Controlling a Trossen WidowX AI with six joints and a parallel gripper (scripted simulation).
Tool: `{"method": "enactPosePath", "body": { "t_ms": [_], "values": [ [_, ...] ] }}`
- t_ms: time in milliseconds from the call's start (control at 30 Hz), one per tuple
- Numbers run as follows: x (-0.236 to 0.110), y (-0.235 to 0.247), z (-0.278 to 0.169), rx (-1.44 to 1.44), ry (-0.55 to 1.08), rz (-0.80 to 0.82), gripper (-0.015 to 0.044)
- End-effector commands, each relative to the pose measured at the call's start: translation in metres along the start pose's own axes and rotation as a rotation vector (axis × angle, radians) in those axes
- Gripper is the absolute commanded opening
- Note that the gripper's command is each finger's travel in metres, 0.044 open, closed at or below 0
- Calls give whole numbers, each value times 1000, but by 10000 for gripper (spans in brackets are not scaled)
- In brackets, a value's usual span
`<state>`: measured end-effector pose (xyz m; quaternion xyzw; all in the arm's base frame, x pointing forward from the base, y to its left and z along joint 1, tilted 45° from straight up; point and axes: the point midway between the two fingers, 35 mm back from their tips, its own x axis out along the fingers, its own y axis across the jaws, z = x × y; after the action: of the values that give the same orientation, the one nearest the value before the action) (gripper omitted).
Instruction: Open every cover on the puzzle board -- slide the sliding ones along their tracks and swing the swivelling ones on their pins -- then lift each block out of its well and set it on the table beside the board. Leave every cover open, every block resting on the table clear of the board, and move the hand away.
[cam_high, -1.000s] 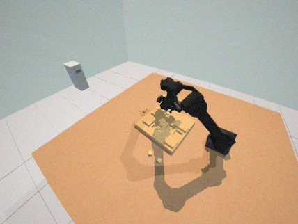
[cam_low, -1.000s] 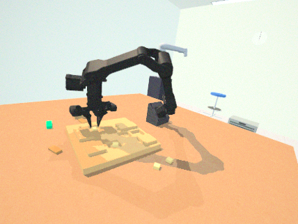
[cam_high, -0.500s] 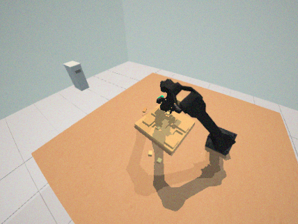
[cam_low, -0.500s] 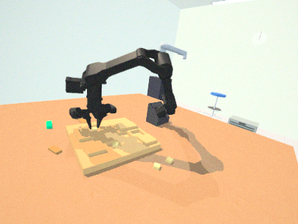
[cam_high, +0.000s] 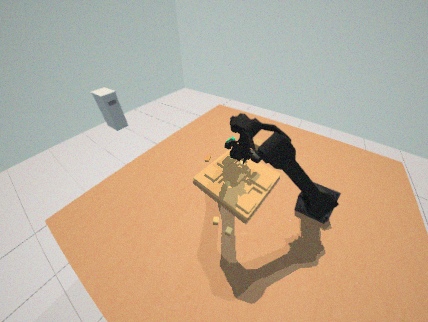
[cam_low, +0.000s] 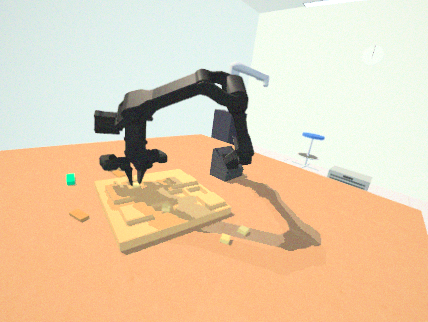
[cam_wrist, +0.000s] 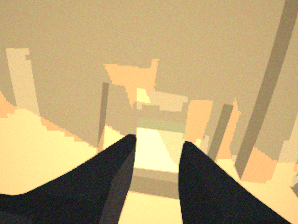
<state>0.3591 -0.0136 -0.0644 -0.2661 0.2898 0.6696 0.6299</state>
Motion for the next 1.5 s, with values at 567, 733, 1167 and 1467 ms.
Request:
{"method": "enactPosePath", "body": {
  "t_ms": [567, 733, 1167, 1467],
  "values": [
    [-24, 0, 0, 1, -1, 1, 80],
    [-30, 0, 0, 2, -1, 1, 80],
    [-47, 0, 0, 2, -2, 1, 80],
    [-70, 0, -1, 3, -1, 1, 80]
  ]
}}
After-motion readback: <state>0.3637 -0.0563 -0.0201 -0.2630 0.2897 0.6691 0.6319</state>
